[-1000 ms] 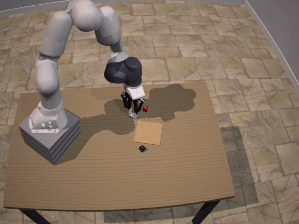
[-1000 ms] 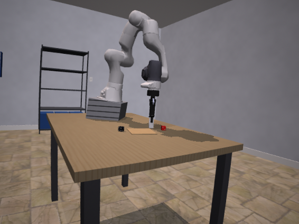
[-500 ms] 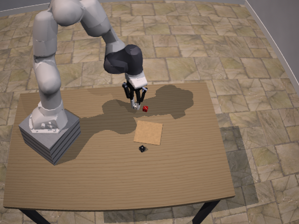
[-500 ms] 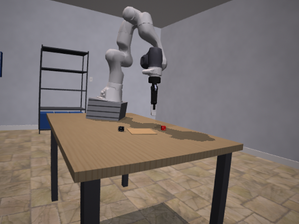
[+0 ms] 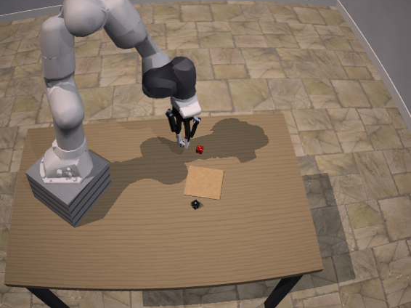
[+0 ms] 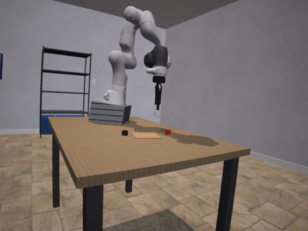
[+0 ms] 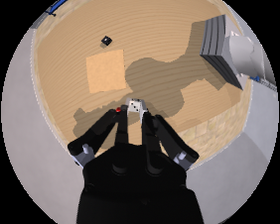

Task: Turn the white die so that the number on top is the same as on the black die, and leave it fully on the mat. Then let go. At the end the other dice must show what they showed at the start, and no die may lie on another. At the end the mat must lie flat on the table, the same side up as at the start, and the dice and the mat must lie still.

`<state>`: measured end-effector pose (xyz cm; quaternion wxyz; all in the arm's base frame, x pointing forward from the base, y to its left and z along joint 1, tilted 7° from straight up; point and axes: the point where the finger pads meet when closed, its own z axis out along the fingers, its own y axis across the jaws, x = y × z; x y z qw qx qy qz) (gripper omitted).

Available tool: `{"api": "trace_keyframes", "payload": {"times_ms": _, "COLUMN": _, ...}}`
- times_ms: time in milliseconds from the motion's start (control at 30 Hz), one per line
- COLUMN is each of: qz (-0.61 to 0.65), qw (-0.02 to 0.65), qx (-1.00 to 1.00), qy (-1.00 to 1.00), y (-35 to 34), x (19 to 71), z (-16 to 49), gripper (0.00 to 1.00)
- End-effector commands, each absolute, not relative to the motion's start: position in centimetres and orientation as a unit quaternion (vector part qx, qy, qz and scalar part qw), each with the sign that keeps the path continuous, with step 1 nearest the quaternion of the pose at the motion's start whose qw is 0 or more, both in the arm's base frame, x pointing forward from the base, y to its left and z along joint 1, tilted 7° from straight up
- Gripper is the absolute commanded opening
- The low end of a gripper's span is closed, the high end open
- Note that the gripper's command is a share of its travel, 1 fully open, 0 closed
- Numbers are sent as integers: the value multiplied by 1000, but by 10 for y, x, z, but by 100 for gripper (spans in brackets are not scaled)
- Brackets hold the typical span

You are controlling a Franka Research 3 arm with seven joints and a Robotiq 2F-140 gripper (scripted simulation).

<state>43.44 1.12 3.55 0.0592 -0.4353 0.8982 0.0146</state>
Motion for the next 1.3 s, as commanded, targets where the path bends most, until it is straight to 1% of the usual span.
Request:
{"api": "trace_keyframes", "payload": {"times_ms": 0, "qz": 17, "qw": 55, "qx": -421, "qy": 905, "y": 10, "x": 433, "z": 35, "gripper": 13}}
{"api": "trace_keyframes", "payload": {"times_ms": 100, "qz": 22, "qw": 52, "qx": -344, "qy": 937, "y": -22, "x": 451, "z": 32, "gripper": 13}}
{"api": "trace_keyframes", "payload": {"times_ms": 500, "qz": 31, "qw": 48, "qx": -181, "qy": 982, "y": -95, "x": 484, "z": 24, "gripper": 13}}
{"api": "trace_keyframes", "payload": {"times_ms": 767, "qz": 34, "qw": 52, "qx": -146, "qy": 987, "y": -110, "x": 490, "z": 23, "gripper": 13}}
{"api": "trace_keyframes", "payload": {"times_ms": 867, "qz": 40, "qw": 74, "qx": -146, "qy": 986, "y": -108, "x": 491, "z": 23, "gripper": 13}}
{"api": "trace_keyframes", "payload": {"times_ms": 1067, "qz": 52, "qw": 160, "qx": -142, "qy": 975, "y": -111, "x": 488, "z": 22, "gripper": 13}}
{"api": "trace_keyframes", "payload": {"times_ms": 1267, "qz": 52, "qw": 171, "qx": -141, "qy": 974, "y": -112, "x": 487, "z": 22, "gripper": 13}}
